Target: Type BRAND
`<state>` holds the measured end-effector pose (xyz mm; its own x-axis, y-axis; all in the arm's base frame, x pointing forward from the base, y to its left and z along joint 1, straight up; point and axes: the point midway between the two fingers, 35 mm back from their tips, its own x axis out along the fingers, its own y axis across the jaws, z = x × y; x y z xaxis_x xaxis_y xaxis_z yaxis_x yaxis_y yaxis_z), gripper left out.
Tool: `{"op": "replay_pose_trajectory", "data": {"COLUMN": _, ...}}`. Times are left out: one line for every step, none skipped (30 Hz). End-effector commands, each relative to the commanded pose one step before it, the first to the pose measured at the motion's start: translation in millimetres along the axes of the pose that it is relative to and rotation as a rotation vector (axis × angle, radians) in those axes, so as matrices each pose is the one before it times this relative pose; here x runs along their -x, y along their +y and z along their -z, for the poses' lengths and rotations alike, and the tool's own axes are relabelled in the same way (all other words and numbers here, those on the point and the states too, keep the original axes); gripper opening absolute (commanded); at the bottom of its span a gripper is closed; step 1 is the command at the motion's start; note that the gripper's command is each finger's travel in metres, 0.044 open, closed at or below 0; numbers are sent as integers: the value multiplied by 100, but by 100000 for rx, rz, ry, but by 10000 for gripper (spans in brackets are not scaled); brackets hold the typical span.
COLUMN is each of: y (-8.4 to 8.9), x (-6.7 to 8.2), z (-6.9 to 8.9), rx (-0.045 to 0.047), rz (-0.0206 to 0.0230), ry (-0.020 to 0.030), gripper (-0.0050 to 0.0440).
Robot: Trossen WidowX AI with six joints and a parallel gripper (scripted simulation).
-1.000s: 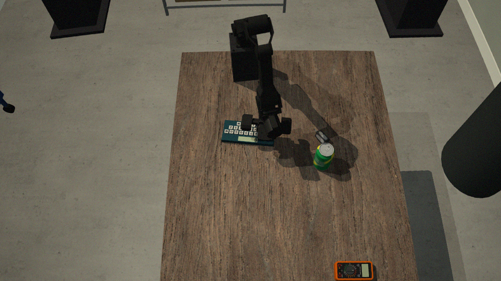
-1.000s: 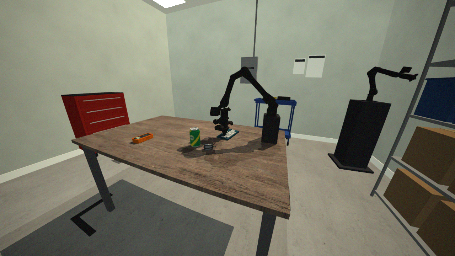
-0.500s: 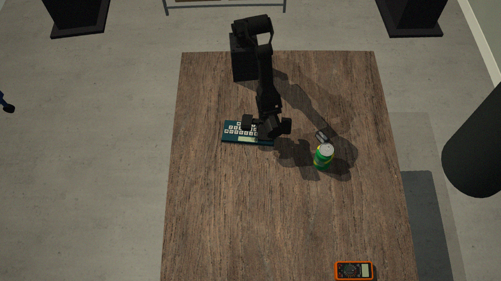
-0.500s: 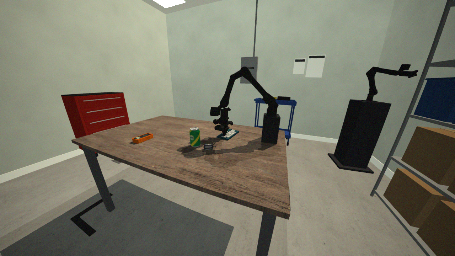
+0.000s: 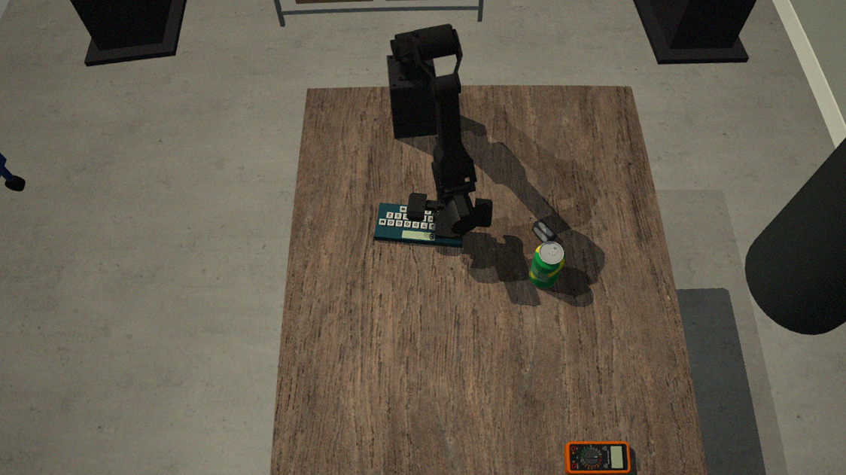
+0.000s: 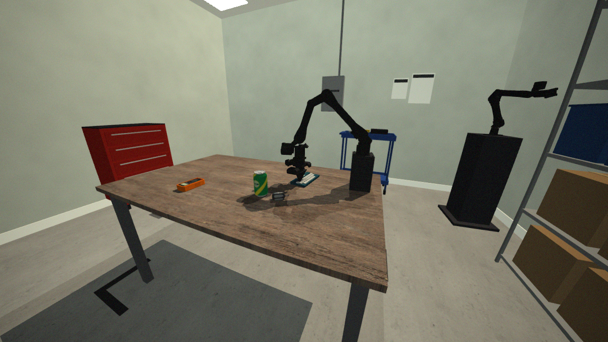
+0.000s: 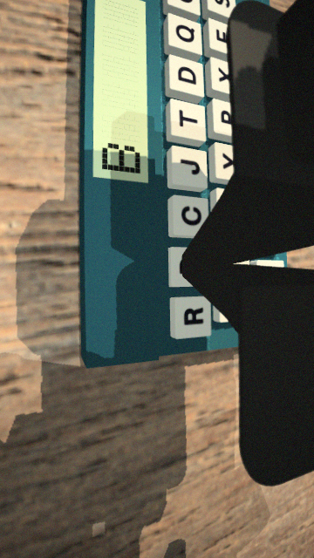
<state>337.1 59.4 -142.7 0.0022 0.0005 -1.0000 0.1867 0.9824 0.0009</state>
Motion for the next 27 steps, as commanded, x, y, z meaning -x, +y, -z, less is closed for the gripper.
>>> {"op": "replay_pose_trajectory", "data": {"y": 348, "x": 606, "z": -976, "rx": -563, "rz": -1048, "ry": -3024, "gripper": -50}}
{"op": "replay_pose_trajectory", "data": {"y": -112, "x": -94, "z": 290, "rx": 329, "rz": 257, "ry": 670, "gripper": -50}}
{"op": "replay_pose_trajectory", "data": {"y": 0, "x": 0, "z": 0, "rx": 0, "rz": 0, "ry": 0, "gripper": -50}}
{"op": "replay_pose_trajectory", "data": {"y": 221, "x": 723, "z": -580, "rx": -331, "rz": -709, "ry": -1850, "gripper": -50}}
{"op": "replay_pose_trajectory", "data": {"y": -118, "x": 348, "z": 248, "rx": -1, "rz": 387, "ry": 615, "gripper": -50}}
{"op": "replay_pose_trajectory", "data": {"y": 5, "x": 486, "z": -15, "rx": -3, "rz": -1, "ry": -5, "gripper": -50}}
{"op": "replay_pose_trajectory", "data": {"y": -27, "x": 595, "z": 68, "rx": -3, "rz": 69, "ry": 176, "gripper": -50}}
{"op": "replay_pose_trajectory", "data": {"y": -72, "x": 729, "z": 185, "rx": -3, "rz": 162, "ry": 419, "gripper": -50}}
{"op": "replay_pose_trajectory", "data": {"y": -42, "x": 636, "z": 106, "rx": -3, "rz": 78, "ry": 201, "gripper": -50}}
{"op": "replay_pose_trajectory", "data": {"y": 0, "x": 0, "z": 0, "rx": 0, "rz": 0, "ry": 0, "gripper": -50}}
{"op": "replay_pose_trajectory", "data": {"y": 0, "x": 0, "z": 0, "rx": 0, "rz": 0, "ry": 0, "gripper": -50}}
{"op": "replay_pose_trajectory", "data": {"y": 59, "x": 298, "z": -154, "rx": -2, "rz": -152, "ry": -396, "gripper": -50}}
{"op": "replay_pose_trajectory", "data": {"y": 0, "x": 0, "z": 0, "rx": 0, "rz": 0, "ry": 0, "gripper": -50}}
{"op": "replay_pose_trajectory", "data": {"y": 0, "x": 0, "z": 0, "rx": 0, "rz": 0, "ry": 0, "gripper": -50}}
{"op": "replay_pose_trajectory", "data": {"y": 364, "x": -153, "z": -173, "rx": 27, "rz": -117, "ry": -127, "gripper": -50}}
{"op": "replay_pose_trajectory", "data": {"y": 394, "x": -421, "z": 204, "rx": 91, "rz": 408, "ry": 1080, "gripper": -50}}
{"op": "replay_pose_trajectory", "data": {"y": 703, "x": -83, "z": 59, "rx": 61, "rz": 56, "ry": 320, "gripper": -50}}
{"op": "replay_pose_trajectory", "data": {"y": 484, "x": -103, "z": 36, "rx": 89, "rz": -21, "ry": 205, "gripper": -50}}
{"op": "replay_pose_trajectory", "data": {"y": 150, "x": 12, "z": 27, "rx": -18, "rz": 40, "ry": 84, "gripper": -50}}
{"op": "replay_pose_trajectory", "data": {"y": 0, "x": 0, "z": 0, "rx": 0, "rz": 0, "ry": 0, "gripper": -50}}
{"op": "replay_pose_trajectory", "data": {"y": 0, "x": 0, "z": 0, "rx": 0, "rz": 0, "ry": 0, "gripper": -50}}
{"op": "replay_pose_trajectory", "data": {"y": -5, "x": -69, "z": 11, "rx": 0, "rz": 15, "ry": 33, "gripper": -50}}
{"op": "replay_pose_trajectory", "data": {"y": 19, "x": -185, "z": -43, "rx": 0, "rz": -86, "ry": -190, "gripper": -50}}
{"op": "replay_pose_trajectory", "data": {"y": -79, "x": -309, "z": -85, "rx": -299, "rz": -79, "ry": -192, "gripper": -50}}
{"op": "replay_pose_trajectory", "data": {"y": -20, "x": -402, "z": -3, "rx": -54, "rz": 3, "ry": 3, "gripper": -50}}
{"op": "replay_pose_trajectory", "data": {"y": -3, "x": -309, "z": 7, "rx": 0, "rz": 1, "ry": 3, "gripper": -50}}
{"op": "replay_pose_trajectory", "data": {"y": 0, "x": 0, "z": 0, "rx": 0, "rz": 0, "ry": 0, "gripper": -50}}
